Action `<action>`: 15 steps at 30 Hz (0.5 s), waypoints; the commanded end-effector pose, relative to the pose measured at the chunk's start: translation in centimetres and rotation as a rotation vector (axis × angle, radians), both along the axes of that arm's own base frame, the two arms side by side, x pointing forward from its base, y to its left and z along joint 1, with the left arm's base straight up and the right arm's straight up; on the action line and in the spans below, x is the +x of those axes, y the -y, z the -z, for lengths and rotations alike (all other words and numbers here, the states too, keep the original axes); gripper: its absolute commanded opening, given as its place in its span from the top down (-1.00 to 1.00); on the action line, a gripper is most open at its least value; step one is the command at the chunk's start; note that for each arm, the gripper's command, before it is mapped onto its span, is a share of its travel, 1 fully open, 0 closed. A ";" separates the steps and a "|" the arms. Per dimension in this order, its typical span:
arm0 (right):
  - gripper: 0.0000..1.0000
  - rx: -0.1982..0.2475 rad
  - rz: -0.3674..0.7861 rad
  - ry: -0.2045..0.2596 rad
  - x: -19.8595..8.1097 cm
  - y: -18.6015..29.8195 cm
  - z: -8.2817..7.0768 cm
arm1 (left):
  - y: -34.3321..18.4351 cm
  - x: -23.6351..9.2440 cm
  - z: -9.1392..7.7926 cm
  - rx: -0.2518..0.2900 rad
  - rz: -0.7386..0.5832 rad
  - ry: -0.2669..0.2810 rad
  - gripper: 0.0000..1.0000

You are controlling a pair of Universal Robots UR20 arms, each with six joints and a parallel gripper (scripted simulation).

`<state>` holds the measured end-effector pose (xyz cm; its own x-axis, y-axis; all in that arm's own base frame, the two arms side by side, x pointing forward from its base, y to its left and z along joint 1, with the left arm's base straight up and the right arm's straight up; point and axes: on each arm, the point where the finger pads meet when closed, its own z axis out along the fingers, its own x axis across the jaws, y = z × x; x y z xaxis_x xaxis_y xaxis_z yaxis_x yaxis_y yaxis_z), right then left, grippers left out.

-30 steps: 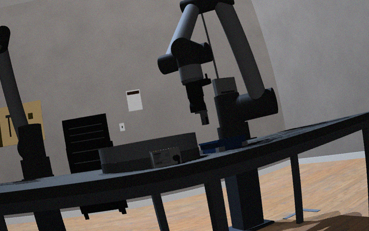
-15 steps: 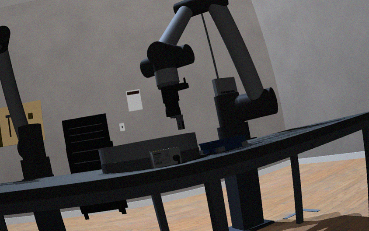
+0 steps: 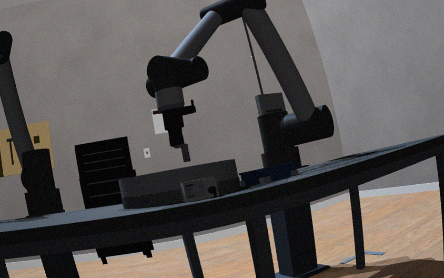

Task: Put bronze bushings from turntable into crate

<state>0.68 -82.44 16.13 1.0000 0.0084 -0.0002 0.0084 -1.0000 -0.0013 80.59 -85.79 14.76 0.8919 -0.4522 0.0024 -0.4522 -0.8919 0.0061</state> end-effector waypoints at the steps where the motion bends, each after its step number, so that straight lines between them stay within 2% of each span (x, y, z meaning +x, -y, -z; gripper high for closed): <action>1: -1.00 -0.001 0.000 0.000 0.0 0.1 -0.1 | 5.1 -1.2 -0.1 0.005 -0.167 0.001 0.28; 7: -1.00 -0.001 0.000 0.000 0.0 0.1 -0.1 | 10.0 -2.5 -0.1 0.005 -0.314 0.000 0.28; 9: -1.00 -0.001 0.000 0.000 0.0 0.1 -0.1 | 10.0 -2.5 -0.1 0.005 -0.314 0.000 0.28; 15: -1.00 -0.001 0.000 0.000 0.0 0.1 -0.1 | 13.6 -3.4 -0.1 0.005 -0.422 0.000 0.28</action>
